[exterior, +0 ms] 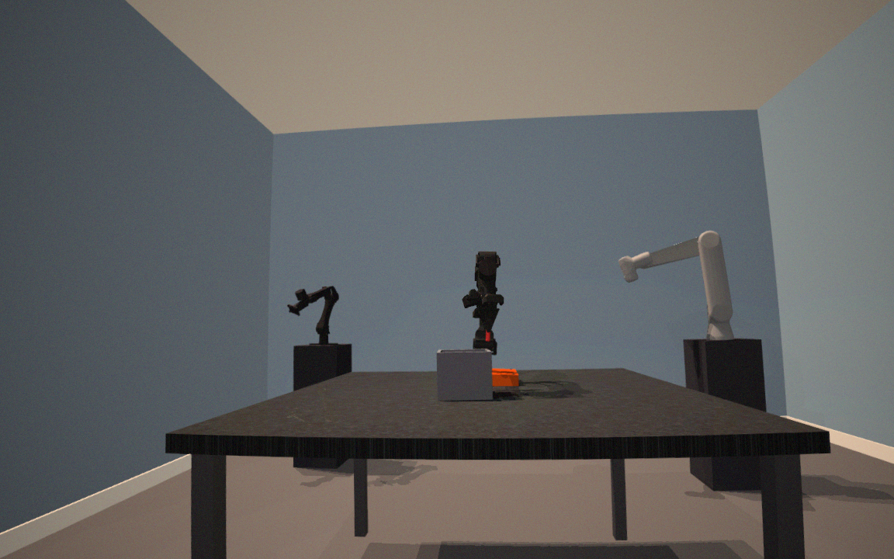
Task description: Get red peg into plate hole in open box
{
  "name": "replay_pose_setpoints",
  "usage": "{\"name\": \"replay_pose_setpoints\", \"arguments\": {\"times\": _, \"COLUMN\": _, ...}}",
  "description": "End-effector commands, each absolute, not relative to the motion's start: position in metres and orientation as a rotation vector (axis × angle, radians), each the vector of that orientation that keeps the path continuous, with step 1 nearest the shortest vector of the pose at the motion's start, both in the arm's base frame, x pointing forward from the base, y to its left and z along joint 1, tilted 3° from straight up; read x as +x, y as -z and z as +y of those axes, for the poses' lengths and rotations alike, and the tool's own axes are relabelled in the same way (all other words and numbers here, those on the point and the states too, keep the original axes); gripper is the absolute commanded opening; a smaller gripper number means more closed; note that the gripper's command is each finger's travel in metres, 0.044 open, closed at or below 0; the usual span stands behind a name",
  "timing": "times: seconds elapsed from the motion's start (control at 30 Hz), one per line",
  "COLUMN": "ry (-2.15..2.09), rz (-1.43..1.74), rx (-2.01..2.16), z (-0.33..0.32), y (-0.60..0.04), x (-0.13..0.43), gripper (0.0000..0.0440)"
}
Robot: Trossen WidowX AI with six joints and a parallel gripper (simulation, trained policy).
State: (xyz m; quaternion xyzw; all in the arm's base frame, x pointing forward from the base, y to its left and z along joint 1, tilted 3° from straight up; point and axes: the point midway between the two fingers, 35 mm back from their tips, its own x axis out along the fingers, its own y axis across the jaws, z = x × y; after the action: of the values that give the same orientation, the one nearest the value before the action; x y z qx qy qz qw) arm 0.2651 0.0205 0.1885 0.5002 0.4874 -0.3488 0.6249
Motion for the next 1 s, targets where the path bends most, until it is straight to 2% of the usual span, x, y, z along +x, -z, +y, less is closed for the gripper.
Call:
{"name": "replay_pose_setpoints", "arguments": {"times": 0.0, "ry": 0.829, "rz": 1.125, "rx": 1.138, "z": 0.009, "y": -0.185, "x": 0.271, "gripper": 0.0}}
{"name": "replay_pose_setpoints", "arguments": {"times": 0.97, "ry": 0.907, "rz": 1.222, "rx": 1.116, "z": -0.045, "y": -0.13, "x": 0.301, "gripper": 0.0}}
